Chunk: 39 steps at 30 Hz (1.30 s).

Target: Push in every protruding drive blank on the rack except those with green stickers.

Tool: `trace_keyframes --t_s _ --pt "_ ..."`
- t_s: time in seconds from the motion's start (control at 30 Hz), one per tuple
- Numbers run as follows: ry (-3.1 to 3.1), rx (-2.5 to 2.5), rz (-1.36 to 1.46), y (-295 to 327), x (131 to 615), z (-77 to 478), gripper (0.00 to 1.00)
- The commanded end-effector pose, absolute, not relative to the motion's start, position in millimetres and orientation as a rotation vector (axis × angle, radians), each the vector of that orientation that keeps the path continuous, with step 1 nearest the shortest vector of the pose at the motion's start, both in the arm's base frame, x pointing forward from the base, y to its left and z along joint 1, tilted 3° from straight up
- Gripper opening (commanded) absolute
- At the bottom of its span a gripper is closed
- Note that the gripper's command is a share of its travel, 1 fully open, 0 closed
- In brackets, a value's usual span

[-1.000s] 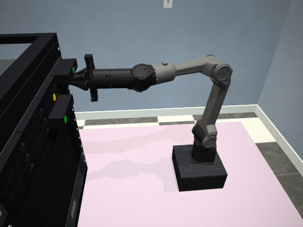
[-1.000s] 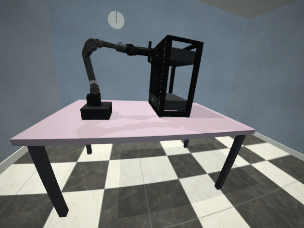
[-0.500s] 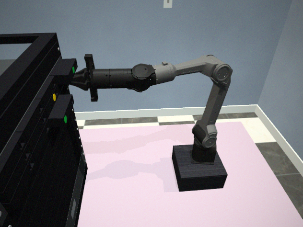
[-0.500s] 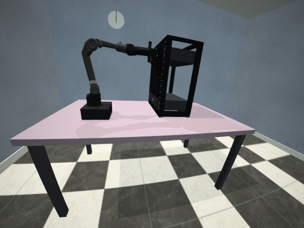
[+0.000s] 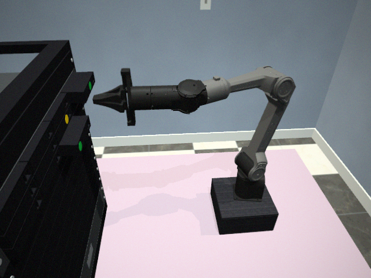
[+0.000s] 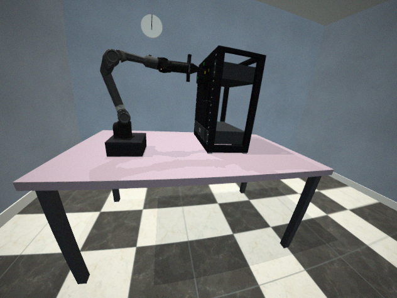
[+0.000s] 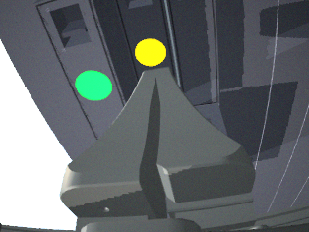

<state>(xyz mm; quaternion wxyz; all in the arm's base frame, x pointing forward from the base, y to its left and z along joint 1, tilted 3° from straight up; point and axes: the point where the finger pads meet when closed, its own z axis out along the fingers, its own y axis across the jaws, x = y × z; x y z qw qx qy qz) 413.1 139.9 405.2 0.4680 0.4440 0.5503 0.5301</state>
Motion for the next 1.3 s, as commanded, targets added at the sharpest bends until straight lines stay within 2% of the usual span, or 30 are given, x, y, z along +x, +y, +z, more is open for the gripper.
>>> trace_keyframes --t_s 0.0,0.17,0.3,1.27 --pt "1.349 1.089 1.297 137 397 406 0.0" --pt "1.349 1.089 1.297 131 360 405 0.0" --pt "1.349 1.089 1.297 129 348 405 0.0" --pt "1.349 1.089 1.297 129 347 405 0.0"
